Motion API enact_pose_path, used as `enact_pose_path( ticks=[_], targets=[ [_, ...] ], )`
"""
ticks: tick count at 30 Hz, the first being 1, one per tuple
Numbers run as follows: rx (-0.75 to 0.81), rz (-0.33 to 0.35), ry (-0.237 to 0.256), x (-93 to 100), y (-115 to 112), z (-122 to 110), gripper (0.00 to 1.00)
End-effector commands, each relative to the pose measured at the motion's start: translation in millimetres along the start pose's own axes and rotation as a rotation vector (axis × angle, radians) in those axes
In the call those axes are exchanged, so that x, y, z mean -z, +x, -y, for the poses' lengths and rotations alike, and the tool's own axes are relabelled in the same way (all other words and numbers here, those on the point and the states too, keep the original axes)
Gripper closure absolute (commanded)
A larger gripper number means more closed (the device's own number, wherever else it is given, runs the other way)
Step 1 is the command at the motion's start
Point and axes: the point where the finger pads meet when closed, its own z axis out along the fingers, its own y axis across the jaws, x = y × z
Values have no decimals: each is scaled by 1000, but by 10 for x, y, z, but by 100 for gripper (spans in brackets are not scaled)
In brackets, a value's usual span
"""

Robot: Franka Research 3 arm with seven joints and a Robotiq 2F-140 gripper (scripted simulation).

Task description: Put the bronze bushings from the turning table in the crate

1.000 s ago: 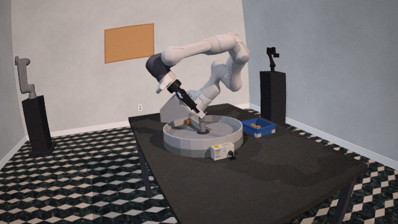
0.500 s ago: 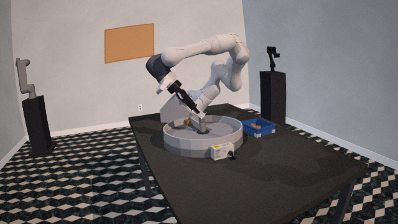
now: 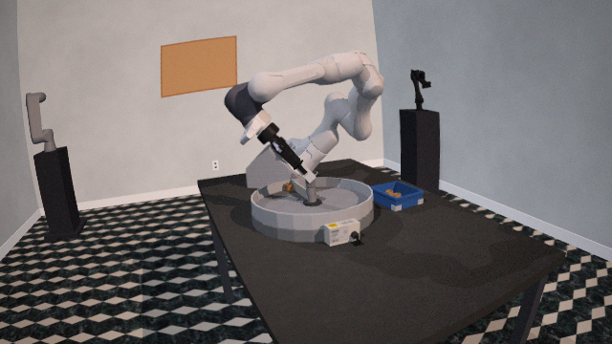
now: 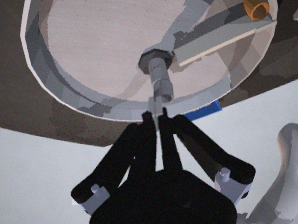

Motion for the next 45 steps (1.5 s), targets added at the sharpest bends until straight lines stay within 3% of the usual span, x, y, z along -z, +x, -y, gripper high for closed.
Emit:
enact_pose_path(
  ticks=[1,20,21,45],
  targets=[
    [8,1,0,-16,-7,10,100],
    [8,1,0,-16,-7,10,100],
    [8,1,0,-16,-7,10,93],
    [8,1,0,-16,-7,10,93]
  ],
)
